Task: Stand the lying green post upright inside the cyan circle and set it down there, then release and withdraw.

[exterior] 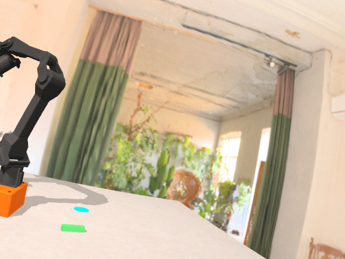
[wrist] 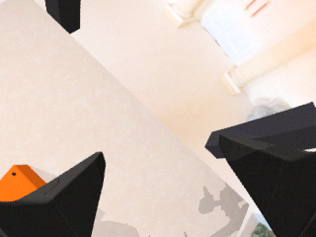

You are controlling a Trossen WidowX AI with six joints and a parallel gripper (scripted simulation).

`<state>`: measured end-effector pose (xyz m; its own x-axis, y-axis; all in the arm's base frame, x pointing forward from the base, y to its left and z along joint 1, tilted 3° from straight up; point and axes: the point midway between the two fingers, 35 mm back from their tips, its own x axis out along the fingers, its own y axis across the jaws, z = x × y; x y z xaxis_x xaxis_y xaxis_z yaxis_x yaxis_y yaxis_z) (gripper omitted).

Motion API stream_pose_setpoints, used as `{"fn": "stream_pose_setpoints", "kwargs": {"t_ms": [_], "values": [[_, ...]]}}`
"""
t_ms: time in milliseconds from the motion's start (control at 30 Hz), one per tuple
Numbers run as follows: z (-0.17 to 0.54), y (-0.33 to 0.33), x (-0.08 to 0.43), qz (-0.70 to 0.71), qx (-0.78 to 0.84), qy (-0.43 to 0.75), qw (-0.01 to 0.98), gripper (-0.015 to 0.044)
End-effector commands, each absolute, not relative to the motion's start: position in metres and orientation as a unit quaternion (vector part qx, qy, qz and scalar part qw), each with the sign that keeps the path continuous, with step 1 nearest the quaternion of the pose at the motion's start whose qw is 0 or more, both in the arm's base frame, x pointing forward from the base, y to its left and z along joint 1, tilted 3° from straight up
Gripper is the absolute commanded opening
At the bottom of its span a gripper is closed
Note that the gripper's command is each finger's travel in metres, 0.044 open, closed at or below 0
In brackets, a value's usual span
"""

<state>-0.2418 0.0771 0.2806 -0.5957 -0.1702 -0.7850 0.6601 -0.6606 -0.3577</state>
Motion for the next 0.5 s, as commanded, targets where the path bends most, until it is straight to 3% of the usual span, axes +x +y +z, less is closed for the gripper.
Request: {"fn": "stream_pose_setpoints", "kwargs": {"t_ms": [0,167,467], "values": [[0.28,0.079,-0.241,-0.832,0.375,0.326,0.247,0.0374],[0.272,0.119,-0.228,-0.847,0.415,0.282,0.177,0.0243],[0.255,0.193,-0.18,-0.857,0.482,0.18,0.028,0.0233]]}}
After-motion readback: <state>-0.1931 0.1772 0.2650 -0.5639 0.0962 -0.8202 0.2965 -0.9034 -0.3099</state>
